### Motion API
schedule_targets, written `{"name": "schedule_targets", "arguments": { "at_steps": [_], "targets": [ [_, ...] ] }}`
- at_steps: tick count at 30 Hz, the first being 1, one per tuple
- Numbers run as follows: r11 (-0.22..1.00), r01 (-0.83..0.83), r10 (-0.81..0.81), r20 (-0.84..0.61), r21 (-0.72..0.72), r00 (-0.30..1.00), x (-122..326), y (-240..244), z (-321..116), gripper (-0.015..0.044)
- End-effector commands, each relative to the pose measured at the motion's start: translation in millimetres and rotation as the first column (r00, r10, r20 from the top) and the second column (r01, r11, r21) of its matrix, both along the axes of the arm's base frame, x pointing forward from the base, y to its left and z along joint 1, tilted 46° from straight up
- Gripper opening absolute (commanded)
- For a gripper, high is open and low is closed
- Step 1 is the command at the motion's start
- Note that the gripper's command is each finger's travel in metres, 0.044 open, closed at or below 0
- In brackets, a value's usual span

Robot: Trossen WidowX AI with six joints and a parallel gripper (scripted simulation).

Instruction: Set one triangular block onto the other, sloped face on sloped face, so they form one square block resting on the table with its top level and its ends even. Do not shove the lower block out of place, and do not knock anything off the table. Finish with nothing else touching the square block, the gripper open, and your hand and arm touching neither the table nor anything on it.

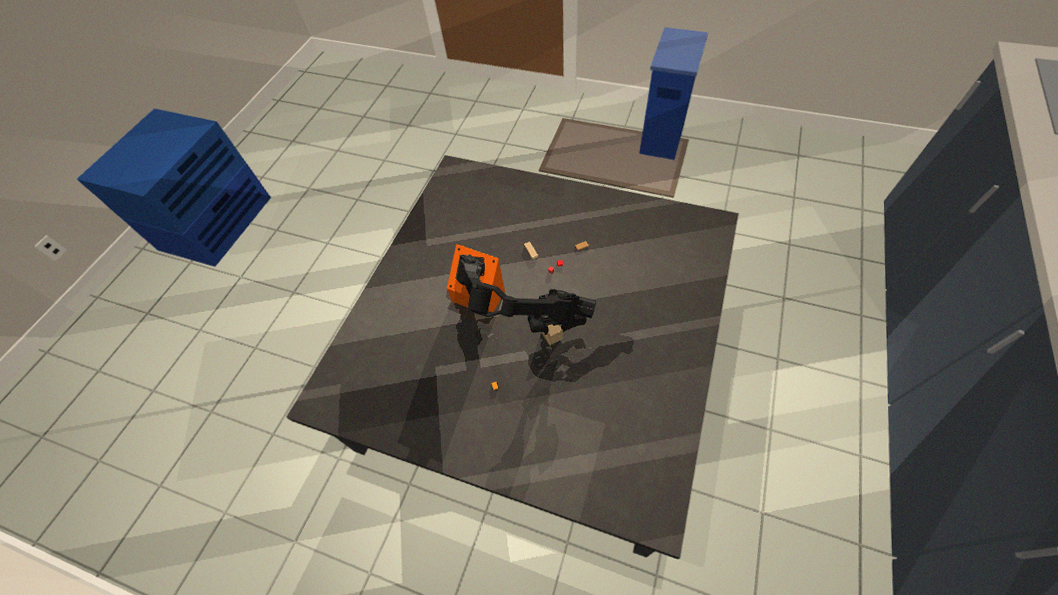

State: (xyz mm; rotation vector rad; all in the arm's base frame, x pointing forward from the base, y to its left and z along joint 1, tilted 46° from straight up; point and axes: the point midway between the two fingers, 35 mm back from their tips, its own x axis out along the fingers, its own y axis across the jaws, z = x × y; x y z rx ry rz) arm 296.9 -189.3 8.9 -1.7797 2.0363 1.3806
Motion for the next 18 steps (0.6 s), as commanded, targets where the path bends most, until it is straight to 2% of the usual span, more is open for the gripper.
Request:
{"name": "schedule_targets", "arguments": {
  "at_steps": [1,18],
  "targets": [
    [1.0,-0.005,0.005,-0.004,-0.003,1.0,0.0,-0.1,0.6,0.0],
    [1.0,-0.005,0.005,-0.004,-0.003,1.0,-3.9,-4.3,-7.7,0.0]
  ]
}}
